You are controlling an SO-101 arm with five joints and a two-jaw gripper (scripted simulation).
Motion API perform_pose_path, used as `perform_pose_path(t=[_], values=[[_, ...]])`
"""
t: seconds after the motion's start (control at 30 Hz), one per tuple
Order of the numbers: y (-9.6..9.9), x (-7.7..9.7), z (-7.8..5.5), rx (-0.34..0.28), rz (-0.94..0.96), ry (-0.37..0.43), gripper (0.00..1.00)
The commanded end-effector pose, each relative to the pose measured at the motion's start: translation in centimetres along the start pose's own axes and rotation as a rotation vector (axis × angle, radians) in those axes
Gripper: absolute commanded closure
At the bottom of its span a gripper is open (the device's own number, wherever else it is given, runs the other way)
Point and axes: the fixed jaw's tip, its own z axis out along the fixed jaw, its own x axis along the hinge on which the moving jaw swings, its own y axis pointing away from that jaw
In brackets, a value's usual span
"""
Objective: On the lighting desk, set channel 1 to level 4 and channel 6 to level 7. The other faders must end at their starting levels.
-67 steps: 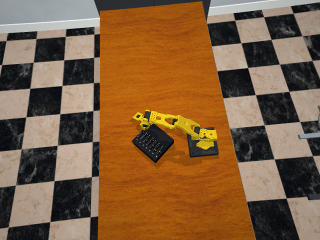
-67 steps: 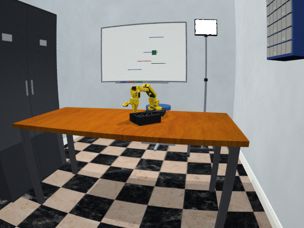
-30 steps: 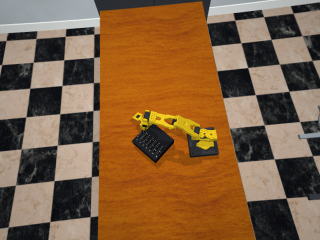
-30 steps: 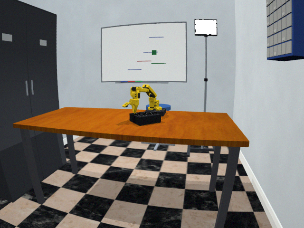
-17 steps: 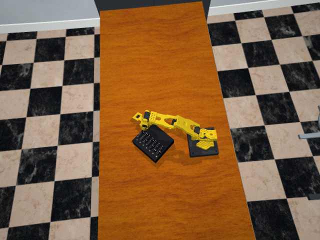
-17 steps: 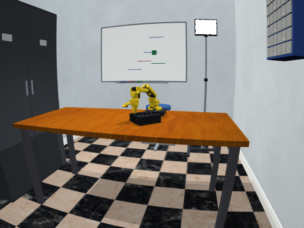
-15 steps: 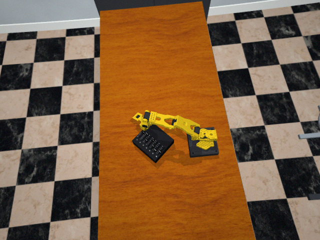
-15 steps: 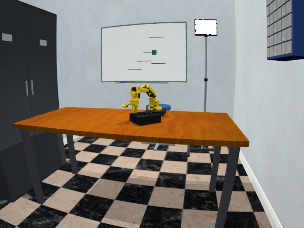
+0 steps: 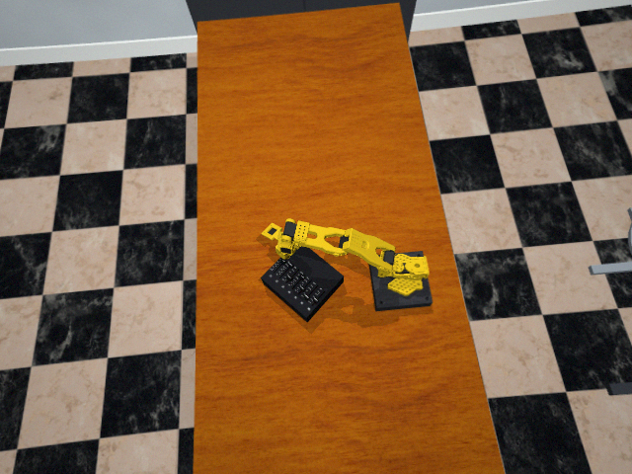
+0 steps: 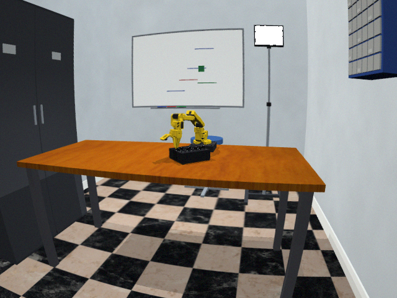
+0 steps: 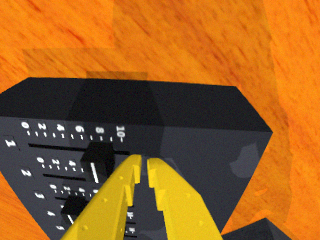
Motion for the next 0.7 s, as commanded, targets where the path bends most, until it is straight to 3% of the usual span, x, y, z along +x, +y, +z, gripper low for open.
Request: perform_pose_path(t=[0.0,0.67], values=[[0.31,0.27,0.4,0.004,-0.004,0.011,1.0],[0.7,0.28,0.41,-0.002,-0.004,0.002,1.0]])
